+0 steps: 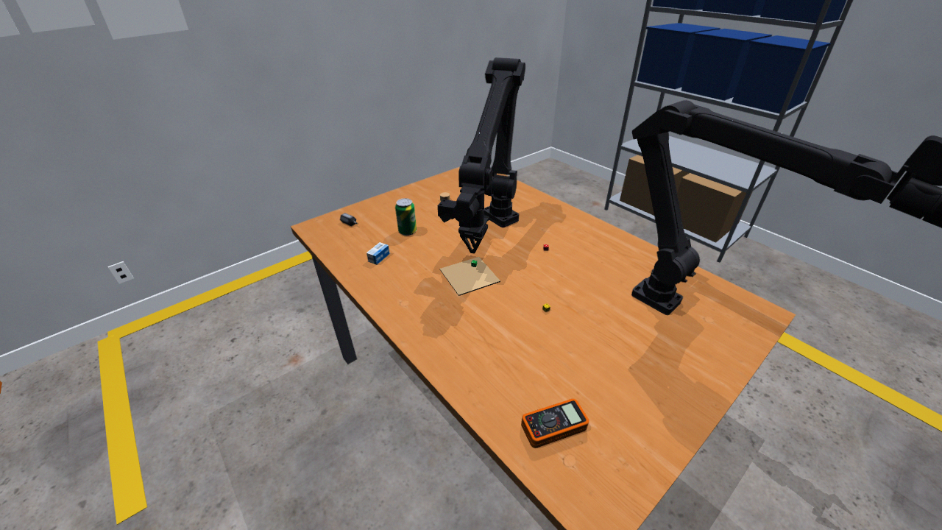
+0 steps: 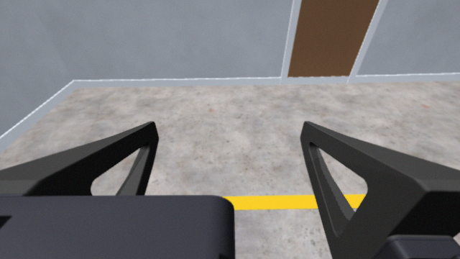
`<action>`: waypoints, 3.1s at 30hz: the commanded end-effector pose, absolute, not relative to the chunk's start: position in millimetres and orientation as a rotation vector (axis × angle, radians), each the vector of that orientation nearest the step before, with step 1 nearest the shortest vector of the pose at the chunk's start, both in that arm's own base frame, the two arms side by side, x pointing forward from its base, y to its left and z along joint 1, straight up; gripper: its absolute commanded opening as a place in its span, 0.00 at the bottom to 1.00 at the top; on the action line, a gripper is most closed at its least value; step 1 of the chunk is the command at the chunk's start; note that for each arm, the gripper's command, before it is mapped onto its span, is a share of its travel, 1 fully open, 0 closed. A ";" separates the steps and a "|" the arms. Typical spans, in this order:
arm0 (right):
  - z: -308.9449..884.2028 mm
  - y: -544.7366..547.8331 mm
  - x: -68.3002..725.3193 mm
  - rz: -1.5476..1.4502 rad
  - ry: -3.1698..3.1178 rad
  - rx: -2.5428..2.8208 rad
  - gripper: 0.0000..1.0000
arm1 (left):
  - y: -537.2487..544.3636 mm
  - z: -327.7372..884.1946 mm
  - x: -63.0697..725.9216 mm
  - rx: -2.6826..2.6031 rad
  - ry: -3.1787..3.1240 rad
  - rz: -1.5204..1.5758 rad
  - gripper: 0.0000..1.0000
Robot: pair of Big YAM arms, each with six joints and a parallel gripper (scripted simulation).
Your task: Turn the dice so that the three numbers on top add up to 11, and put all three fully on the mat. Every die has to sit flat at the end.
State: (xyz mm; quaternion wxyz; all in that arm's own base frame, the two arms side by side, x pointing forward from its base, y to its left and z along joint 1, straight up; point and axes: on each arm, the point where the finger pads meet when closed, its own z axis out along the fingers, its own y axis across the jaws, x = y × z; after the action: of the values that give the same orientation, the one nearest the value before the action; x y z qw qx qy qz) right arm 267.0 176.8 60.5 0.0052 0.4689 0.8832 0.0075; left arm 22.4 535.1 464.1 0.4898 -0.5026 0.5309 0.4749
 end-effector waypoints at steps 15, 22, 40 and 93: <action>98.7 182.1 266.3 0.003 2.790 1.446 1.00 | 544.6 500.5 16.7 -1.187 1.223 1.187 1.00; 101.7 182.8 267.3 0.023 2.784 1.443 1.00 | 544.6 500.5 16.7 -1.187 1.223 1.187 1.00; 113.2 214.5 284.2 0.059 2.829 1.324 1.00 | 544.6 500.5 16.7 -1.187 1.223 1.187 1.00; 77.6 463.0 234.6 0.029 3.127 0.210 0.30 | 544.6 500.5 16.7 -1.187 1.223 1.187 1.00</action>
State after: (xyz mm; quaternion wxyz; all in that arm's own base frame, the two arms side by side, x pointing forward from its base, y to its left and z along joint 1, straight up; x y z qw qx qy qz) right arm 228.7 455.4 72.0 0.0006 0.0677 0.9977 0.0011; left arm 22.4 535.1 464.1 0.4898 -0.5026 0.5309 0.4749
